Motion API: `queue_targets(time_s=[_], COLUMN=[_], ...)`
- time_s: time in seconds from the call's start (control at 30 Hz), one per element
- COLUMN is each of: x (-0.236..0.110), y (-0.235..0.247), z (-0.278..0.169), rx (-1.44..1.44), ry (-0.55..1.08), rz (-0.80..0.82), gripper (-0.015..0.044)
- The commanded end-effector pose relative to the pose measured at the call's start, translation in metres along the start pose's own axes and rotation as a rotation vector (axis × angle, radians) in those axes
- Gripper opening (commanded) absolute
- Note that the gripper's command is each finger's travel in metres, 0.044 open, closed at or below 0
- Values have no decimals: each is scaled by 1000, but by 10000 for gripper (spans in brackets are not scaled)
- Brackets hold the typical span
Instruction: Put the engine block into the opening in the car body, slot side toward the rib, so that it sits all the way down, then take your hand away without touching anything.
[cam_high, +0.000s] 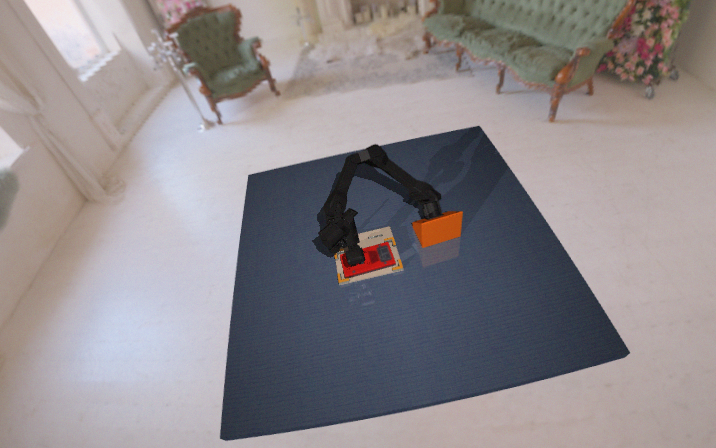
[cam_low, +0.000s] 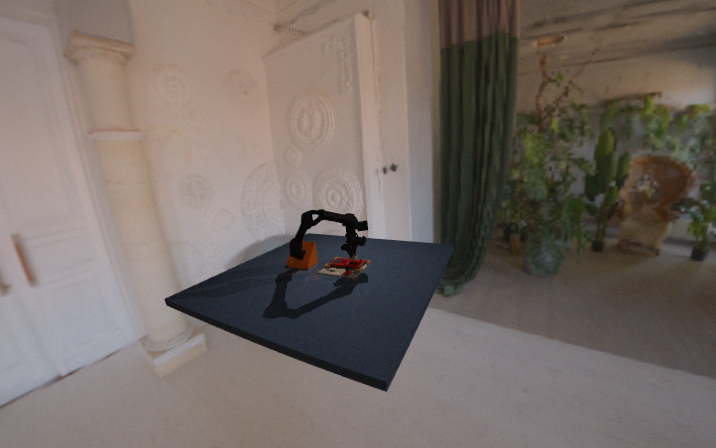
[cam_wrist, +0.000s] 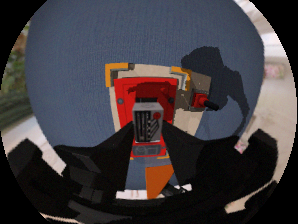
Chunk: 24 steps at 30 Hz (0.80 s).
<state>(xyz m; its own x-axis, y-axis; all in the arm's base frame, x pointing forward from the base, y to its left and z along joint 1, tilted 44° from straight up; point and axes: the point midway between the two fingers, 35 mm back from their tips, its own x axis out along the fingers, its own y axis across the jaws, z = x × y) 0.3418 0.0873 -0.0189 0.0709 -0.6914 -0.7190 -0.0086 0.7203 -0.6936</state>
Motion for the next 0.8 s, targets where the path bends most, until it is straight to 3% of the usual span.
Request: queue_targets(time_s=[0.0,0.77], x=[1,6], y=[1,0], z=[0,0], rx=[-12,-7], ry=[2,2], rz=[3,3], gripper=[160,160])
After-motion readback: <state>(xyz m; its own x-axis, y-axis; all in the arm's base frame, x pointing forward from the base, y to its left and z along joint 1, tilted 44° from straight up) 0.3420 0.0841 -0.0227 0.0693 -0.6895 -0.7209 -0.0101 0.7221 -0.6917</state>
